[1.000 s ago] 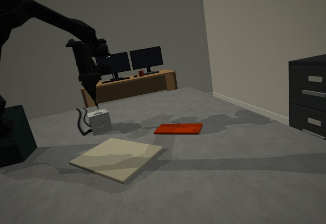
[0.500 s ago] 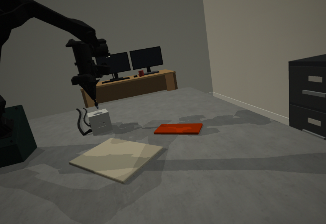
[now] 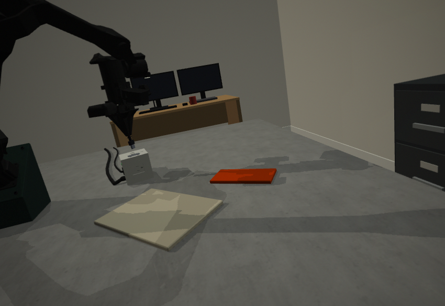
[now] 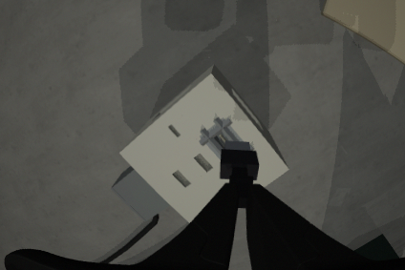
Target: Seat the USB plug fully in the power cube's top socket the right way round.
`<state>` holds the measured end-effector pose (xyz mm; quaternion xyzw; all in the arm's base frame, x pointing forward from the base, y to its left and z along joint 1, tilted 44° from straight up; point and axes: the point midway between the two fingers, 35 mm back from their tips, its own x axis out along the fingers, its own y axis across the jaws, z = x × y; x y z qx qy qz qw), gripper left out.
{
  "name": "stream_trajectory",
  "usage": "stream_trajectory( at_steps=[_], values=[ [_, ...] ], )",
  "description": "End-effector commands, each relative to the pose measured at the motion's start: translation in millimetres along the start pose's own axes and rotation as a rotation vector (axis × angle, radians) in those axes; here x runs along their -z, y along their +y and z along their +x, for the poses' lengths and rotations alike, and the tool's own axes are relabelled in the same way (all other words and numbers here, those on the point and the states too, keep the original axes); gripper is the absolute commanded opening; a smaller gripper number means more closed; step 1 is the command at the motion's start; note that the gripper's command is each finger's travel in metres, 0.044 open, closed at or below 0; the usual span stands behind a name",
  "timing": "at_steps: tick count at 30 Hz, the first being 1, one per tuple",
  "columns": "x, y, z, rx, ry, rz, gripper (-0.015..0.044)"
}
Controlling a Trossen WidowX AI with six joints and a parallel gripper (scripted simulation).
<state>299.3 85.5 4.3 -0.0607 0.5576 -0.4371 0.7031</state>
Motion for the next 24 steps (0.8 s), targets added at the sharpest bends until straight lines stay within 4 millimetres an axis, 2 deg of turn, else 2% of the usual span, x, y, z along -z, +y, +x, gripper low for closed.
stream_trajectory(
  at_steps=[1, 24],
  values=[
    [0.1, 0.0, 0.1, 0.000, 0.000, 0.117, 0.0000],
    [0.1, 0.0, 0.1, 0.000, 0.000, 0.719, 0.0000]
  ],
)
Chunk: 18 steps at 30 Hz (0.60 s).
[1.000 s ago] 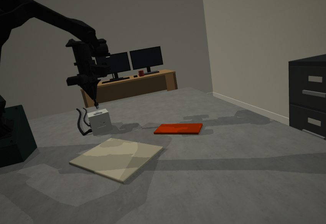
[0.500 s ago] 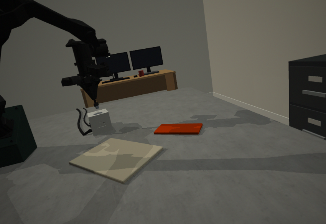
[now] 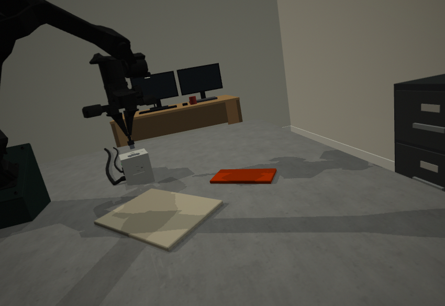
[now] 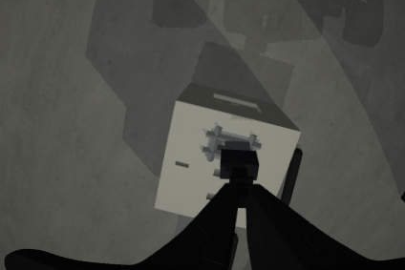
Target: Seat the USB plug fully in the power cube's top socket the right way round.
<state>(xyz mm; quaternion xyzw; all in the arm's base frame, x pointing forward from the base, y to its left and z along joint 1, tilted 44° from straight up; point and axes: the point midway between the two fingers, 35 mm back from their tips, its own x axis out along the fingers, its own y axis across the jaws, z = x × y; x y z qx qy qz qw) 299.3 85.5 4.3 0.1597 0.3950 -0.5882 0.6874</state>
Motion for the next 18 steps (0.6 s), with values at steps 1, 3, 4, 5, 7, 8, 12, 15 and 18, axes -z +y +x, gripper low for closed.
stream_trajectory(
  at_steps=[1, 3, 4, 5, 7, 8, 12, 15, 18],
  values=[
    [0.1, -0.1, 0.1, 0.000, 0.000, 0.111, 0.0000],
    [0.1, -0.1, 0.1, 0.000, 0.000, 0.129, 0.0000],
    [0.1, -0.1, 0.1, 0.000, 0.000, 0.129, 0.0000],
    [0.1, -0.1, 0.1, 0.000, 0.000, 0.129, 0.0000],
    [0.1, -0.1, 0.1, 0.000, 0.000, 0.129, 0.0000],
    [0.1, -0.1, 0.1, 0.000, 0.000, 0.129, 0.0000],
    [0.1, -0.1, 0.1, 0.000, 0.000, 0.129, 0.0000],
    [0.0, -0.1, 0.1, 0.000, 0.000, 0.125, 0.0000],
    [0.1, 0.0, 0.4, 0.000, 0.001, 0.123, 0.0000]
  ],
)
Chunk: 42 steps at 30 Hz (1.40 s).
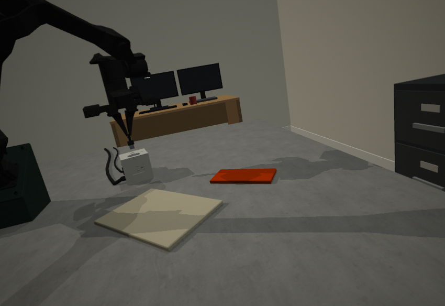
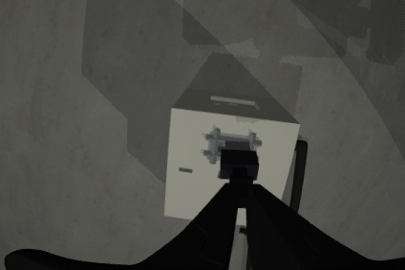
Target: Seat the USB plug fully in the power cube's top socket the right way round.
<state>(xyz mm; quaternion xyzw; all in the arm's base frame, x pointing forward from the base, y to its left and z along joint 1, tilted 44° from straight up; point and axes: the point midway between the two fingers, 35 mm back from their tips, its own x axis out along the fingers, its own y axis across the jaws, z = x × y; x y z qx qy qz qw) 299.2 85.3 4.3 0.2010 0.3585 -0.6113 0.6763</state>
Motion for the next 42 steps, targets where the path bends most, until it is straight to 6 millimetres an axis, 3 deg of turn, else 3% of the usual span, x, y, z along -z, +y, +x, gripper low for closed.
stream_trajectory(
  at_steps=[1, 42],
  values=[
    [0.3, 0.0, 0.4, 0.000, 0.002, 0.002, 0.0000],
    [2.5, 0.2, 5.2, -0.001, 0.022, 0.029, 0.0000]
  ],
)
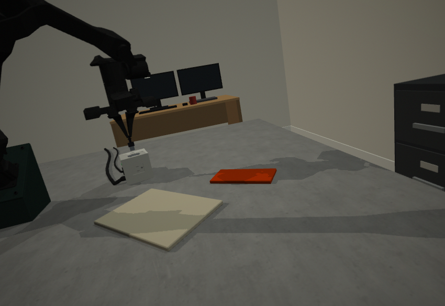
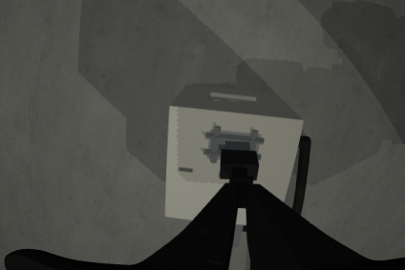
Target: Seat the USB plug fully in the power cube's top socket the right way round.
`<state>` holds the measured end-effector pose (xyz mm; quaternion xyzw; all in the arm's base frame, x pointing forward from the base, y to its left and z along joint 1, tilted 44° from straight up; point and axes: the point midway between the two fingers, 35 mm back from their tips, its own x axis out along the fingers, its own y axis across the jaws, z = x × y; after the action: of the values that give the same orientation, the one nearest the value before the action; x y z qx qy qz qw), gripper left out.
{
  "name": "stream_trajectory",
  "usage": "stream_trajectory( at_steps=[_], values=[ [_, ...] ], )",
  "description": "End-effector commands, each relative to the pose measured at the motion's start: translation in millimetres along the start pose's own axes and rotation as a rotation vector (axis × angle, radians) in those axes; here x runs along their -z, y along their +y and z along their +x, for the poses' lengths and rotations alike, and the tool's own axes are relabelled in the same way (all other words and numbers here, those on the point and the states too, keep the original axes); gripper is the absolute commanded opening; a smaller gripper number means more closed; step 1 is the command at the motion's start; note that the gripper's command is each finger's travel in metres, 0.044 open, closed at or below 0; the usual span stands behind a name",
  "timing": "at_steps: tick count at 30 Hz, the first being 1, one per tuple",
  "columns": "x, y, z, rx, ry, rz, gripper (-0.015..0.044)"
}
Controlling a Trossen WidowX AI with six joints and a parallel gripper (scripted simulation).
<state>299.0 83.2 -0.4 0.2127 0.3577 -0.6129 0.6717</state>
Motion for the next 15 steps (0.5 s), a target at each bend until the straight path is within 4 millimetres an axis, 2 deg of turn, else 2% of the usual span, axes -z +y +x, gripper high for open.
stream_trajectory(
  at_steps=[1, 15],
  values=[
    [0.9, 0.1, 0.5, 0.000, 0.006, 0.010, 0.0000],
    [1.6, 0.1, 2.1, -0.001, 0.013, 0.019, 0.0000]
  ],
)
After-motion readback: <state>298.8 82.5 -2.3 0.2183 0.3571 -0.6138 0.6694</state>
